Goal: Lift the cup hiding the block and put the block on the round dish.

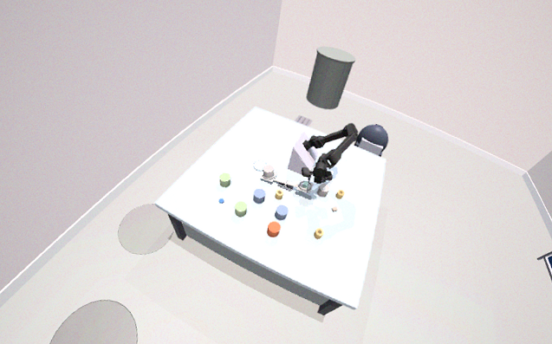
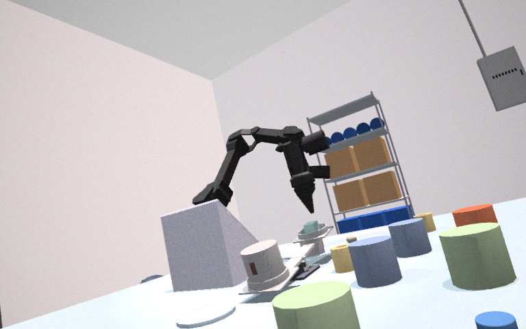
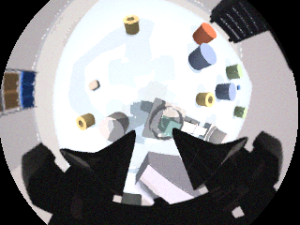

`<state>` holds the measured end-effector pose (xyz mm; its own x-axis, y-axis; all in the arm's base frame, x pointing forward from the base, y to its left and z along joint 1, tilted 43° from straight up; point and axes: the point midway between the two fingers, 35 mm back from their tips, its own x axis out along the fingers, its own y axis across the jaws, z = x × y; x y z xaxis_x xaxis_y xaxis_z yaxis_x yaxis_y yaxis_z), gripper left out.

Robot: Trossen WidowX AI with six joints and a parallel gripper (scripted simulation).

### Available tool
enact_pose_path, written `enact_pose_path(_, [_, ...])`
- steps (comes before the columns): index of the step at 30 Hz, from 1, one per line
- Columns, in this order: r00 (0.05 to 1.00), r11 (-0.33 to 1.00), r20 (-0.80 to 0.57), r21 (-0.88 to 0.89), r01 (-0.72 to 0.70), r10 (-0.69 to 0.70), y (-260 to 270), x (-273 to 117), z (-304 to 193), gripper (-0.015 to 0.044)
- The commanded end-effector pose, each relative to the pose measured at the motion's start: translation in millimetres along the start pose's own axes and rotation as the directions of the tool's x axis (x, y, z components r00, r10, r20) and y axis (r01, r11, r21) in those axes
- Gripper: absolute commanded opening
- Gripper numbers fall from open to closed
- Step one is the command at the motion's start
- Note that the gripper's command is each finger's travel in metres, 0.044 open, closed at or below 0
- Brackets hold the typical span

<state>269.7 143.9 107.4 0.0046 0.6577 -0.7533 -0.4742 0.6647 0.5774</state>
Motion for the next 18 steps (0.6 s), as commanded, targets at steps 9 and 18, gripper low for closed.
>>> enact_pose_path(9, [0.999,0.913,-0.026,-0.407,-0.030,0.021,-15.4,-1.3,-2.9,0.0260])
enact_pose_path(18, [0.999,0.746,-0.041,-0.664,-0.053,0.035,-26.1,-2.9,-5.6,0.0260])
